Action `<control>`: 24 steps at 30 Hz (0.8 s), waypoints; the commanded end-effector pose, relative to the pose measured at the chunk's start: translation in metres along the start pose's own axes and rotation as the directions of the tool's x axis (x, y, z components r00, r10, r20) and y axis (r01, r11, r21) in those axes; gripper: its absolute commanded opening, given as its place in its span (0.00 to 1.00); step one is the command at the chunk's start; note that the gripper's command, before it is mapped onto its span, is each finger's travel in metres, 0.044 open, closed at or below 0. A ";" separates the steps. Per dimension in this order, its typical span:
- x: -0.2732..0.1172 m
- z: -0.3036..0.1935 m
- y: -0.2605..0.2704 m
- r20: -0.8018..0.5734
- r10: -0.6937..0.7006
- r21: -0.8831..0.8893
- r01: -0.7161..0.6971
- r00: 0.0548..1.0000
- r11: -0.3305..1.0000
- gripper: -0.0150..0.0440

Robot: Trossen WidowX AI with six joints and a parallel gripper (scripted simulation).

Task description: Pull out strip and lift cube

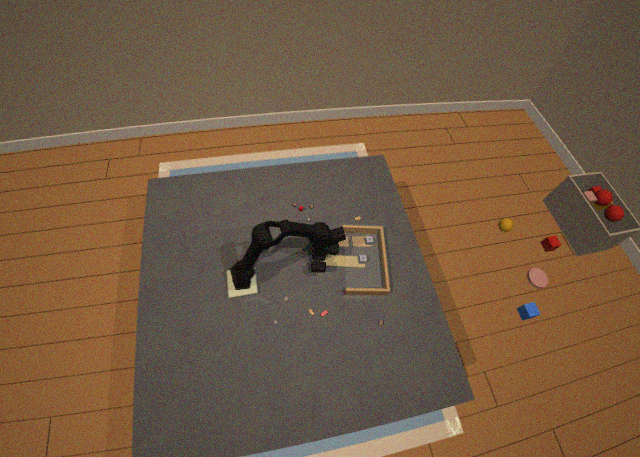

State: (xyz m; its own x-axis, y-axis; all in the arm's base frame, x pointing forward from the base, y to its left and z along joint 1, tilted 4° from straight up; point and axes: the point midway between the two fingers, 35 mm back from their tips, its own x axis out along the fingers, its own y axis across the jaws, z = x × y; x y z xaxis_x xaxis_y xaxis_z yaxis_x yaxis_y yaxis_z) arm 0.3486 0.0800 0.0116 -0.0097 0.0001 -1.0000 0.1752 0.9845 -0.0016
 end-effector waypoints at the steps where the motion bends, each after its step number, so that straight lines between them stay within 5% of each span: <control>1: 0.004 -0.012 0.000 -0.019 -0.006 -0.001 0.006 1.000 1.000 0.25; 24: 0.005 -0.047 -0.002 -0.022 -0.006 -0.001 0.006 1.000 1.000 0.25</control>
State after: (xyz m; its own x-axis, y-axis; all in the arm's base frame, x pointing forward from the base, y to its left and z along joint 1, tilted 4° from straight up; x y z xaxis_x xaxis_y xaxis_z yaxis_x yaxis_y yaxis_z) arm 0.3135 0.0853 0.0117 -0.0083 0.0001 -1.0000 0.1759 0.9844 -0.0014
